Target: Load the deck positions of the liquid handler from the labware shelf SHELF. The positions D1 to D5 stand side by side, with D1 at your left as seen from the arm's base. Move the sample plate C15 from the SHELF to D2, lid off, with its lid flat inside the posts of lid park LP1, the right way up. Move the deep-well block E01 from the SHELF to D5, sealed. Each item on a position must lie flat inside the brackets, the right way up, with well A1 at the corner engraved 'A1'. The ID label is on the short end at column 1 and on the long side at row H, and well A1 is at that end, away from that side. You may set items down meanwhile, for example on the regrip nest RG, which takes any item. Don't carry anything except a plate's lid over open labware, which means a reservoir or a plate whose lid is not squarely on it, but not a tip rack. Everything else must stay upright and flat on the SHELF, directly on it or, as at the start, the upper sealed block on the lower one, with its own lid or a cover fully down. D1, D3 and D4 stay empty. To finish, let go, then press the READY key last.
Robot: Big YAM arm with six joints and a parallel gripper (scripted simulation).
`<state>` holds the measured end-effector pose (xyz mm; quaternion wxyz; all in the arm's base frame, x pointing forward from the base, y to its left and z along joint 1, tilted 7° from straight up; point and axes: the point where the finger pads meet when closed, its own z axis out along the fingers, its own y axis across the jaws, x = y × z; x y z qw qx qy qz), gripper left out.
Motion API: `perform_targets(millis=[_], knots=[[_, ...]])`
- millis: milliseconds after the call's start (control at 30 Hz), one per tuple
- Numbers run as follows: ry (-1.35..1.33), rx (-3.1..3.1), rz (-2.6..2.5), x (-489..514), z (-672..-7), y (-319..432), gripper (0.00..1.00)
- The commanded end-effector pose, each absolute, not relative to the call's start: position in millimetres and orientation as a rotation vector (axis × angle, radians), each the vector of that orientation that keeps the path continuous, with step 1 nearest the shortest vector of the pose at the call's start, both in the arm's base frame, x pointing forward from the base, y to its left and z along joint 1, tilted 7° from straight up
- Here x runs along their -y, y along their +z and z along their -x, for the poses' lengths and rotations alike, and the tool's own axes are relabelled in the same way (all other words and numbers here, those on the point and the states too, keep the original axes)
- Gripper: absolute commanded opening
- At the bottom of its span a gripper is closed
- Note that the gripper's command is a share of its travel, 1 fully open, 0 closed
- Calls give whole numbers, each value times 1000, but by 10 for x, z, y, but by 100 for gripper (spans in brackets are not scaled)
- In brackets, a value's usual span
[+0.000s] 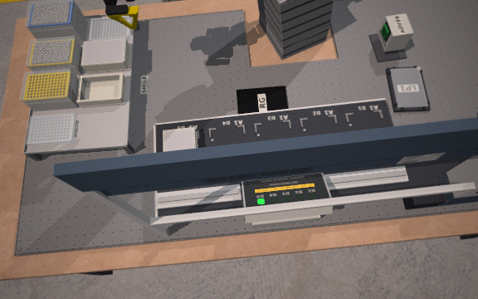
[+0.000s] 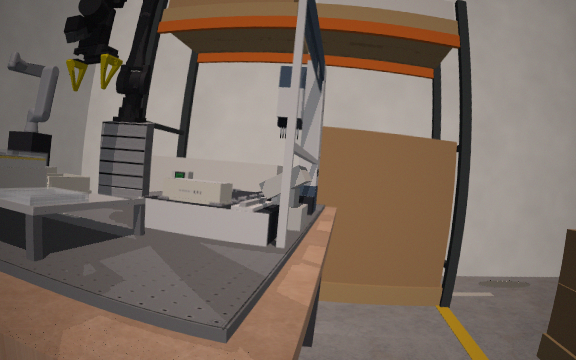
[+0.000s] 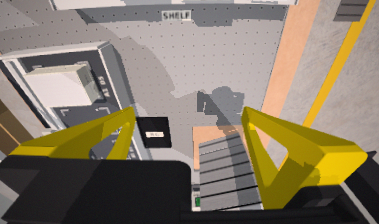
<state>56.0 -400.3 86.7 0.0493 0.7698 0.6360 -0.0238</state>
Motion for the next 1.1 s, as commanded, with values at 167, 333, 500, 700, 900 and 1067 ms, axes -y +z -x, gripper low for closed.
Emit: perform_targets(millis=[167, 333, 500, 700, 900, 1067], knots=[[-122, -1929, -2298, 4028, -100, 1025, 100], [-165, -1908, -2272, 4173, 54, 1170, 100], [-139, -1926, -2294, 4008, 304, 1036, 100], [-144, -1927, -2295, 3972, 608, 1037, 100], [-144, -1928, -2297, 3996, 823, 1024, 100], [-146, -1931, -2300, 4038, 947, 1014, 100]])
